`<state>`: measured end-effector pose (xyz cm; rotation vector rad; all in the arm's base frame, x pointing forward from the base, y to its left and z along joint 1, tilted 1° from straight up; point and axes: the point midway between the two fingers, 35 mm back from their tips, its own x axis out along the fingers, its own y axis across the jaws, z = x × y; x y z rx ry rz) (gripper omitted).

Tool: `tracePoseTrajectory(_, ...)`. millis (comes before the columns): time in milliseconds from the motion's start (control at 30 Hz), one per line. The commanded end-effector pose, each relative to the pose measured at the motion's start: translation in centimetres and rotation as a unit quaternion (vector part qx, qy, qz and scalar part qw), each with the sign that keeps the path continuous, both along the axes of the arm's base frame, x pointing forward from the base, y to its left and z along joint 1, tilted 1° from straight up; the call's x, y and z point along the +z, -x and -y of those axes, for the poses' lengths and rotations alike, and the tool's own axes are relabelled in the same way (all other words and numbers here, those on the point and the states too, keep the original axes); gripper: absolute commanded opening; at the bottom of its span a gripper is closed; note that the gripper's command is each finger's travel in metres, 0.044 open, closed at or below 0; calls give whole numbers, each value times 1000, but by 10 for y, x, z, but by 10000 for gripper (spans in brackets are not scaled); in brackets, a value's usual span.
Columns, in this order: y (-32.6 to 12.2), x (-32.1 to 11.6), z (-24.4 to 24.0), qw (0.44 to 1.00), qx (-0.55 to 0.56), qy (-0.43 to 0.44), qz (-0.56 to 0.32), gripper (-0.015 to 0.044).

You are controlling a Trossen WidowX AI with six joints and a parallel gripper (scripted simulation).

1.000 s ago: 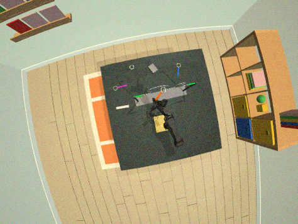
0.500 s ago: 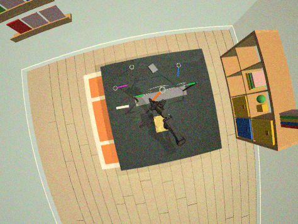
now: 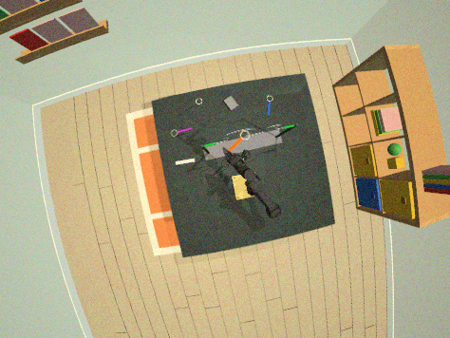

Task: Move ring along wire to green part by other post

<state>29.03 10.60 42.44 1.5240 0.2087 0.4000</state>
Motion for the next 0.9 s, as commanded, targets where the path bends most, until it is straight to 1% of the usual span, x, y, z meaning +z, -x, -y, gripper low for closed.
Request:
tracePoseTrajectory(0,1,17,0,999,0,-45,9,-150)
tracePoseTrajectory(467,3,66,10,978,3,-207,28,-150)
tracePoseTrajectory(867,-5,100,23,952,-36,-304,28,-150)
